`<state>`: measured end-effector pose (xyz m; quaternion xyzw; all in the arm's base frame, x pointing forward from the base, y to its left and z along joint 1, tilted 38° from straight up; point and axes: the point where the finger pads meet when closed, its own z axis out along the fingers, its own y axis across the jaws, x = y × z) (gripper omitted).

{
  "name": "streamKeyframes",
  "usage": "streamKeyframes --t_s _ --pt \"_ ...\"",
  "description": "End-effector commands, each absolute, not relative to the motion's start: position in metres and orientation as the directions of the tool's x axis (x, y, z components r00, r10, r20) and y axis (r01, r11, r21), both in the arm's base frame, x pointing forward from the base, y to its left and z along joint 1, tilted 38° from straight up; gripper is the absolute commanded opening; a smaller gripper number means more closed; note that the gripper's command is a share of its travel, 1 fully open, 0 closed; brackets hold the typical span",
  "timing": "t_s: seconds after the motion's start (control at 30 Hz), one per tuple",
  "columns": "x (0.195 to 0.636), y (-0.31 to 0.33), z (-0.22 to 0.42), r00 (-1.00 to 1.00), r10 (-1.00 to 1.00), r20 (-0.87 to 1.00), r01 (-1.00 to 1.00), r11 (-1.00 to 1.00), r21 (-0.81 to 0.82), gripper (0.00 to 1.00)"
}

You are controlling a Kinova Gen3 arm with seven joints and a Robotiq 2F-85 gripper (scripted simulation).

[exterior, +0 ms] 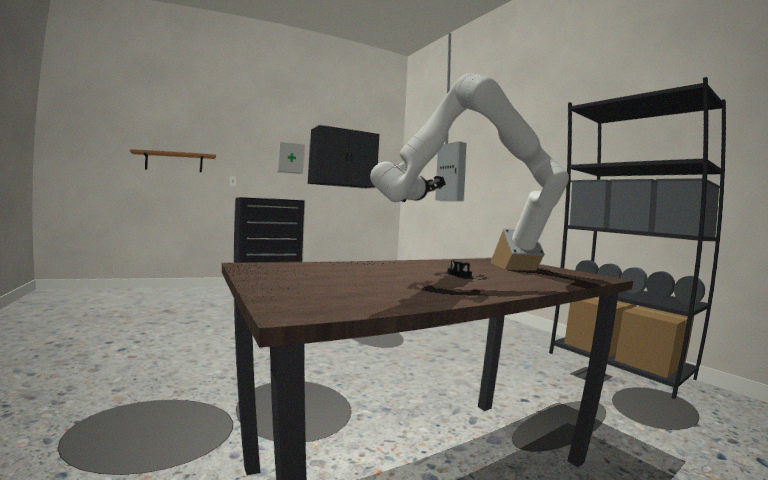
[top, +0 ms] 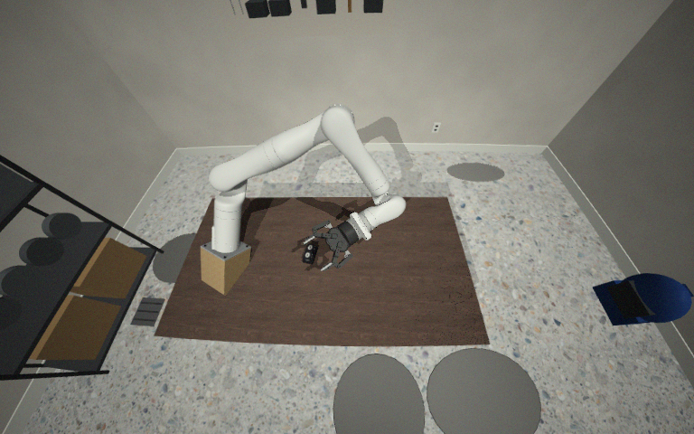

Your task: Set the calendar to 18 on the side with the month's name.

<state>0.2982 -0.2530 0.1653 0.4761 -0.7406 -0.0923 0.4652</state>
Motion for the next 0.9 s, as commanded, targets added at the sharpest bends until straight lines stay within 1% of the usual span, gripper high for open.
streamKeyframes --t_s 0.0,0.63,0.87 --pt "0.298 -0.254 0.166 -0.115 -0.79 0.602 -0.619 0.531 0.578 1.0" --pt "0.298 -0.253 0.166 -0.116 -0.792 0.6 -0.619 0.53 0.579 1.0" --pt "0.289 -0.25 0.155 -0.134 -0.834 0.536 -0.624 0.491 0.608 1.0"
